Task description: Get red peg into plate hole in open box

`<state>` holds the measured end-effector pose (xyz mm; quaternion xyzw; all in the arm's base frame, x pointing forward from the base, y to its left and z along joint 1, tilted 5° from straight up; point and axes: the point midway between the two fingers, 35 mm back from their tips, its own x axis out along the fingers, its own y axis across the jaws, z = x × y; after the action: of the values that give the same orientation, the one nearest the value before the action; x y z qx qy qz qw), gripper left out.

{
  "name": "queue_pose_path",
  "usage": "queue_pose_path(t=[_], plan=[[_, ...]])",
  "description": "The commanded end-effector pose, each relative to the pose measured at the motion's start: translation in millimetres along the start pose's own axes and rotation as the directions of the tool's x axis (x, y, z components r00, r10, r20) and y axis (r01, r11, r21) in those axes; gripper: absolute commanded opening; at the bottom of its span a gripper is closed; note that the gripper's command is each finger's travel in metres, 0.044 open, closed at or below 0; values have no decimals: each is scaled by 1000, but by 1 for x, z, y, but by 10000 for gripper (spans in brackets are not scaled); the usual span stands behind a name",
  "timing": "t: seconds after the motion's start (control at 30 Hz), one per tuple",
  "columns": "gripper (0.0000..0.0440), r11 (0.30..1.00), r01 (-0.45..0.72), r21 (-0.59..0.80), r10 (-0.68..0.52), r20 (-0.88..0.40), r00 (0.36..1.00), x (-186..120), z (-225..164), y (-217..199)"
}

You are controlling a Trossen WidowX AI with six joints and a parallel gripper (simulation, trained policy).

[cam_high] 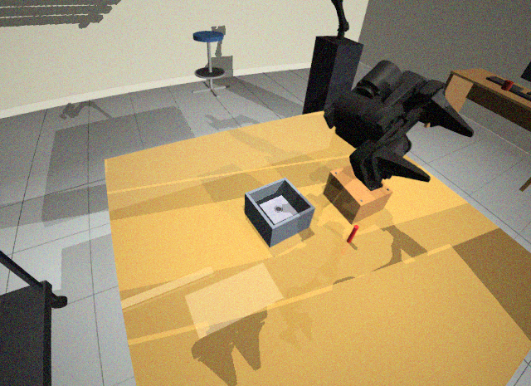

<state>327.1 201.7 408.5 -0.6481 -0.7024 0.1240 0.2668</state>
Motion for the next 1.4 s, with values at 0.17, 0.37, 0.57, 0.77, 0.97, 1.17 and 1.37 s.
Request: queue_pose_path(t=[0.17, 0.37, 0.57, 0.77, 0.97, 1.17, 1.37], plan=[[440, 966, 24, 257, 0, -90, 996, 13, -11, -5], [440, 896, 53, 441, 15, -149, 989, 22, -16, -4], [440, 790, 90, 606, 44, -202, 978, 31, -19, 0], [440, 654, 133, 745, 84, -246, 966, 39, -20, 5], [440, 493, 178, 851, 136, -278, 951, 47, -18, 13], [440, 316, 226, 921, 198, -297, 934, 54, -12, 21], [440, 131, 275, 952, 268, -301, 915, 61, -4, 31]])
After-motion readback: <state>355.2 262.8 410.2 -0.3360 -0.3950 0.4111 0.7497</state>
